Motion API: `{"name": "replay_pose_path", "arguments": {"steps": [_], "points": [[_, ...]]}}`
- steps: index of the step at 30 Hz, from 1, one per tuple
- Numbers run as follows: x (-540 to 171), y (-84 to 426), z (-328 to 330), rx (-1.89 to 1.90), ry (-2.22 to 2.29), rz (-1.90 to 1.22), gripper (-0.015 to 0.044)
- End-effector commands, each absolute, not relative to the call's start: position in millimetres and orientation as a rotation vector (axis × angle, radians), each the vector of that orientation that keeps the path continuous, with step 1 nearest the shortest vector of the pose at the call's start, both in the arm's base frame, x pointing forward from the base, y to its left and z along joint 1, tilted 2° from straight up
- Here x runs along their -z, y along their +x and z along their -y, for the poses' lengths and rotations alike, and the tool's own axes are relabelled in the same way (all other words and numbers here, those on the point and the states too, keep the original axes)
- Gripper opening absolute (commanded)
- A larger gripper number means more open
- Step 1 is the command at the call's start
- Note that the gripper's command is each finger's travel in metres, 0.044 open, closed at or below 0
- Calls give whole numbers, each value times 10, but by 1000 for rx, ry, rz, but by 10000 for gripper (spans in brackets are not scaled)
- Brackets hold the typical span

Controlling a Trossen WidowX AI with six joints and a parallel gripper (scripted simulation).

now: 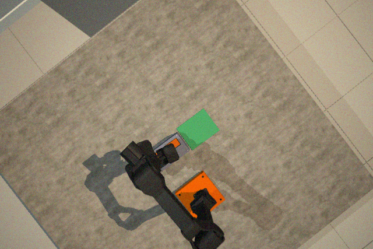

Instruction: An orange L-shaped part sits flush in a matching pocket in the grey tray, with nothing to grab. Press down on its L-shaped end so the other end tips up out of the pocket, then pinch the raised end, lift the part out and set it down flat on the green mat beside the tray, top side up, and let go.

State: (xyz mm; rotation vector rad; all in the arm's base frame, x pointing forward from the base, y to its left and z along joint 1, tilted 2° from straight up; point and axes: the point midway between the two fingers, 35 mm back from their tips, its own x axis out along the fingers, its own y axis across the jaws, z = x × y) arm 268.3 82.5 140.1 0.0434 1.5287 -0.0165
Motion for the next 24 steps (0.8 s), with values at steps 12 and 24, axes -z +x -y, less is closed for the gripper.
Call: {"name": "replay_pose_path", "arguments": {"steps": [12, 24], "points": [[-1199, 2462, -1031, -110, -126, -1575, 180], [-725, 2435, -1016, -109, -126, -1575, 180]]}}
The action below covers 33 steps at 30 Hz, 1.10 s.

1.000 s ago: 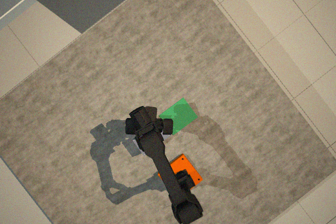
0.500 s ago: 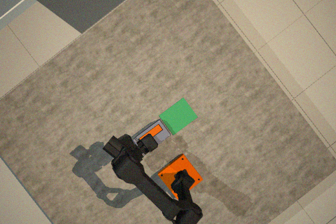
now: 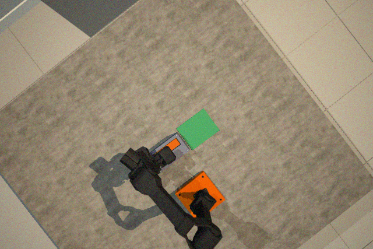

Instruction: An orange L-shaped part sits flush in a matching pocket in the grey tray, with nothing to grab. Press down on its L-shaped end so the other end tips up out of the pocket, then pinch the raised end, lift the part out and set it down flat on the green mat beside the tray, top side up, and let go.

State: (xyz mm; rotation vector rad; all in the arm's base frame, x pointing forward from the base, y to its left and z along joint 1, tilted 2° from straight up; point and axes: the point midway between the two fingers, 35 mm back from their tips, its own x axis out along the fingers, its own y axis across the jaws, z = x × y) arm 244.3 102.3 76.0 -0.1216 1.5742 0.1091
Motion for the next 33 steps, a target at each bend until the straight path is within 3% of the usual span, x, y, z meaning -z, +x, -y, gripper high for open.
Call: {"name": "replay_pose_path", "arguments": {"steps": [1, 33], "points": [[-717, 2435, -1016, -109, -126, -1575, 180], [-372, 2431, -1011, -109, -126, -1575, 180]]}}
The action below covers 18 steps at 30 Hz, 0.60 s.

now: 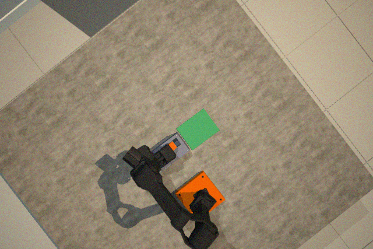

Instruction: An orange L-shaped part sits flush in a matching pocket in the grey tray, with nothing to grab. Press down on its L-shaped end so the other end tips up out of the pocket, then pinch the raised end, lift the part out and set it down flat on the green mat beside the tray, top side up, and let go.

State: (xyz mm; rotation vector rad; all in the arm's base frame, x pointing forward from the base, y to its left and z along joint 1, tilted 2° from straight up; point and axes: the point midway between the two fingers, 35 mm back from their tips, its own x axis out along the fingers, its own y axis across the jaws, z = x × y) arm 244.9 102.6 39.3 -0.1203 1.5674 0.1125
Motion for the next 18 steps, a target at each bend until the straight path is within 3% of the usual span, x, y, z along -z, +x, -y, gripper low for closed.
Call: {"name": "replay_pose_path", "arguments": {"steps": [1, 18], "points": [[-372, 2431, -1011, -109, -126, -1575, 180], [-464, 2428, -1092, -111, -123, -1572, 180]]}}
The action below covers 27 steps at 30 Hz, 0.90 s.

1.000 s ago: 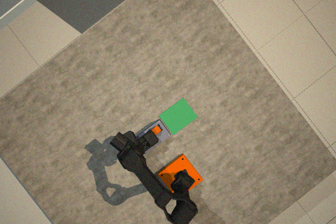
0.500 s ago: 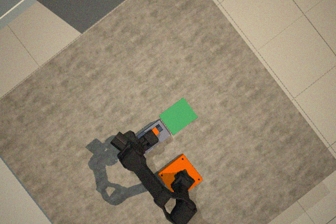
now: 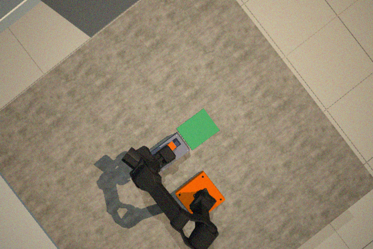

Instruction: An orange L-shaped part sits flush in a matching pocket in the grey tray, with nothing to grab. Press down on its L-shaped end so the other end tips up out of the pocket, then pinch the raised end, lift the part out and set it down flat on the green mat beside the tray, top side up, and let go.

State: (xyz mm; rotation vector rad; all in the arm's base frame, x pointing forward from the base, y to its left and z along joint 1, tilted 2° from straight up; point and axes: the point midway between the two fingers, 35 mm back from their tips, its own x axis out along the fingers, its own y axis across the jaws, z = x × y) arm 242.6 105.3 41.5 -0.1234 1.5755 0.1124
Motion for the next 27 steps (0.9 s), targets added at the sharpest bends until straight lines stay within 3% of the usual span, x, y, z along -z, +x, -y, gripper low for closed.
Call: {"name": "replay_pose_path", "arguments": {"steps": [1, 7, 15, 27], "points": [[-487, 2421, -1113, -111, -125, -1574, 180], [-634, 2437, -1128, -110, -126, -1575, 180], [-1458, 2442, -1027, -110, -126, -1575, 180], [-1442, 2460, -1046, -113, -117, -1560, 180]]}}
